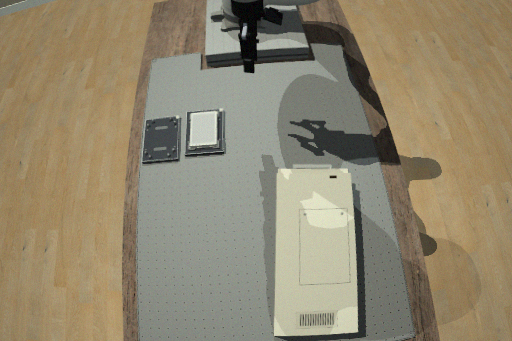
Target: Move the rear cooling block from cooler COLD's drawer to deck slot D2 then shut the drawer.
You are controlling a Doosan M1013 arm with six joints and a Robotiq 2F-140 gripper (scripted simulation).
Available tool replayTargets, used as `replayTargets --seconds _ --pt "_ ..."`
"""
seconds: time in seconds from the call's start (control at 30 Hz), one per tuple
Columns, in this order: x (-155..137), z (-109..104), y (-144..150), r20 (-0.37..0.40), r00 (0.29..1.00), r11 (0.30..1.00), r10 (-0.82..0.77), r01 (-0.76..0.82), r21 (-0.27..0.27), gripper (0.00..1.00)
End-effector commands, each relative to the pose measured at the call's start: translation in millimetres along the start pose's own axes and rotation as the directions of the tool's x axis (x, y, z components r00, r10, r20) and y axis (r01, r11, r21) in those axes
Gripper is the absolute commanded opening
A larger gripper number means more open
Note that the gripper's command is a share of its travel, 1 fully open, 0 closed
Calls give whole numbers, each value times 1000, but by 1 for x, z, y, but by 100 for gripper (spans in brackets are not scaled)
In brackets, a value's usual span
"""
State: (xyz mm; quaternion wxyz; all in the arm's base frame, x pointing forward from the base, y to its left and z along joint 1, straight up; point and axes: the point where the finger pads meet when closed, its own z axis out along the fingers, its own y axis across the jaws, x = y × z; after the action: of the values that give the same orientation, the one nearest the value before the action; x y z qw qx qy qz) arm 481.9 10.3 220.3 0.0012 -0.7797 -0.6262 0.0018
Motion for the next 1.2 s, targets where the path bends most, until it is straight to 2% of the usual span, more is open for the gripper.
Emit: replayTargets --seconds 0.0,0.67,1.17 --pt "0 1 -2 -5 992 993 -122 122 0 34" --pt "0 0 0 -2 993 993 -120 120 -1 34" --pt "38 22 33 -5 993 993 -118 118 -6 34"
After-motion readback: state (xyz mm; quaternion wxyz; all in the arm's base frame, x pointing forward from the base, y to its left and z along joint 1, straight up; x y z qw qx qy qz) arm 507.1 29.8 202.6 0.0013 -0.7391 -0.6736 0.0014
